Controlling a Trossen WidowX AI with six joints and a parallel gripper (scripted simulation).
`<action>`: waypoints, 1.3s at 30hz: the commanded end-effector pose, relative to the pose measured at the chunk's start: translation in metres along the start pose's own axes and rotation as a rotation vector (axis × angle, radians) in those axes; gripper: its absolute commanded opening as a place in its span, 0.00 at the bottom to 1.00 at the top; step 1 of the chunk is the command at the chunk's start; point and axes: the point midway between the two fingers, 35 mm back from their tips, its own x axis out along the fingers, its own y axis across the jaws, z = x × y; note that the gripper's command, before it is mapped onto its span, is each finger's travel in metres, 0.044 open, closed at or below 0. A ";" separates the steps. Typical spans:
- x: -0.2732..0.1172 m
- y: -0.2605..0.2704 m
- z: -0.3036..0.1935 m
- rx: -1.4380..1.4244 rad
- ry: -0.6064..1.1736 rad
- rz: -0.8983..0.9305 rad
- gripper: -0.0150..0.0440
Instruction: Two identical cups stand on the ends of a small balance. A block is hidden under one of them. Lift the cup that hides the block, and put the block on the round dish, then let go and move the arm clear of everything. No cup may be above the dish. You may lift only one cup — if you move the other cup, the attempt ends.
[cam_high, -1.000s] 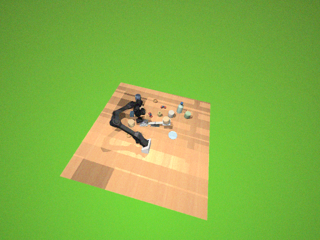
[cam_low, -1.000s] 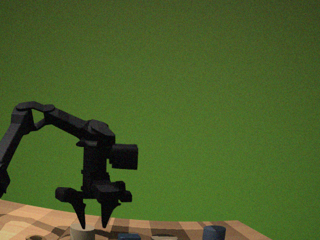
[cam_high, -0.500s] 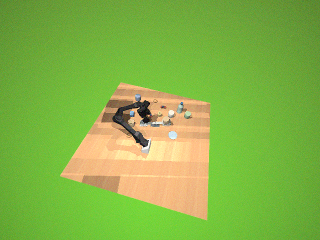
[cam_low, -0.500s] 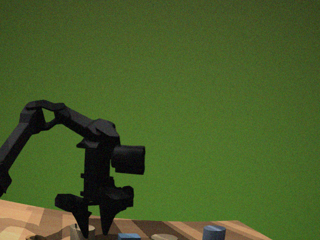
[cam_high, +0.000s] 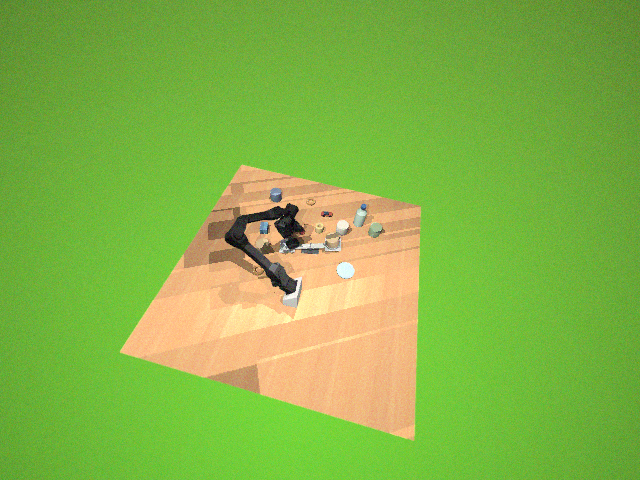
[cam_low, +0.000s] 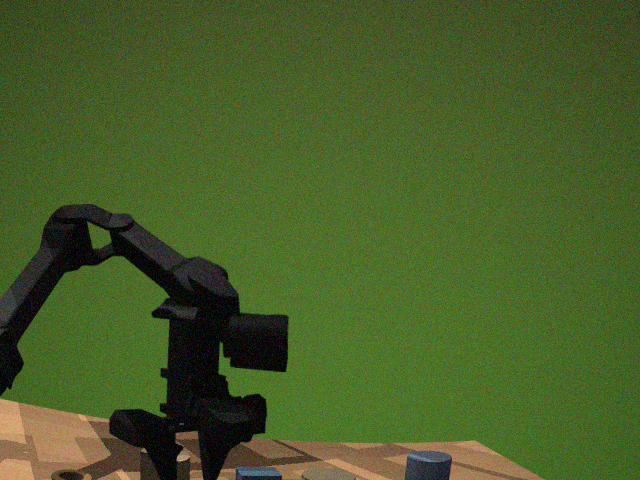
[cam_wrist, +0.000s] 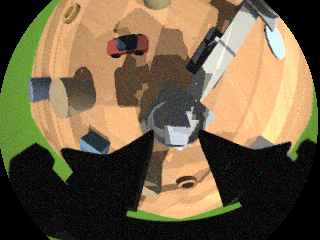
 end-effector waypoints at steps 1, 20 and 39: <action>0.008 -0.002 -0.002 0.007 0.010 -0.002 0.69; 0.025 -0.002 -0.003 0.007 0.012 -0.001 0.48; -0.049 -0.001 0.001 0.008 0.005 -0.007 0.25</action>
